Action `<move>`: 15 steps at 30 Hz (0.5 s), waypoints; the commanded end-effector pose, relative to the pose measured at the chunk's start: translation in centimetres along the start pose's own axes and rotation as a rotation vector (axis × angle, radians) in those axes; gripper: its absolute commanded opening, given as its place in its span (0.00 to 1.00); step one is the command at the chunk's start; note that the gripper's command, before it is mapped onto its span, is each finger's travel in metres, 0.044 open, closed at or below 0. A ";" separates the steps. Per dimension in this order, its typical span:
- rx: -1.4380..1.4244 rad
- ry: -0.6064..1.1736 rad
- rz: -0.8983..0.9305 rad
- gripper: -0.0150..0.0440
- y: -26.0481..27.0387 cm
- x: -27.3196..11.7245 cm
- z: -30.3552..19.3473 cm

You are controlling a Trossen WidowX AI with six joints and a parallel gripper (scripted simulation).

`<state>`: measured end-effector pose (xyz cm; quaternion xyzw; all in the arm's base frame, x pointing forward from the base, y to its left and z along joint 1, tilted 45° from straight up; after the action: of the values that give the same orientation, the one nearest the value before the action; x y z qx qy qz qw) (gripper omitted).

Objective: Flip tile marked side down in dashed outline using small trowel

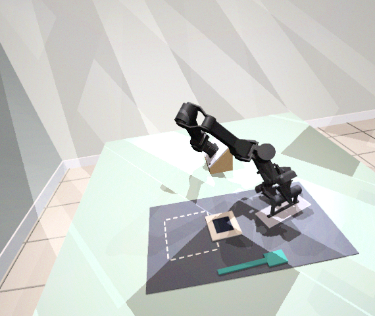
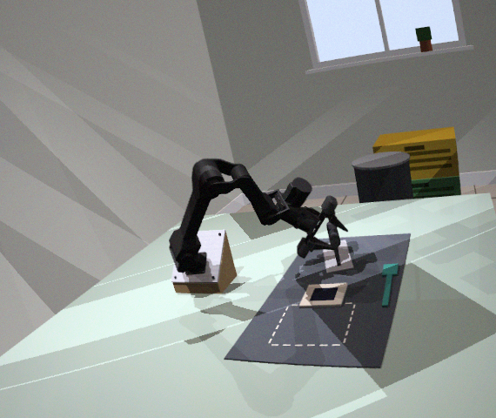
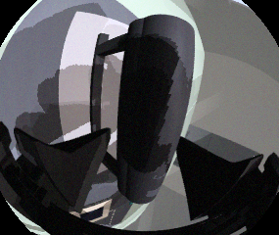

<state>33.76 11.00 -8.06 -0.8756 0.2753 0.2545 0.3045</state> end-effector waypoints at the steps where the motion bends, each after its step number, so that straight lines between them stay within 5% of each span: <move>1: -0.004 -0.004 0.001 0.76 0.1 0.6 0.0; 3: -0.004 -0.004 0.001 0.76 0.1 0.7 0.0; 9: -0.004 -0.004 0.001 0.50 0.1 0.7 0.0; 15: -0.004 -0.004 0.001 0.43 0.1 0.7 0.0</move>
<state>34.22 10.65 -8.50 -0.8757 0.2764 0.2550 0.3030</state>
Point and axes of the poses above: the point midway between the two fingers, 35 mm back from their tips, its own x axis out along the fingers, its own y axis across the jaws, z = x × y, the point moved 5 cm from there along -x, back along the fingers, and after that the axes turned 2 degrees about -x, right-handed, at the moved point
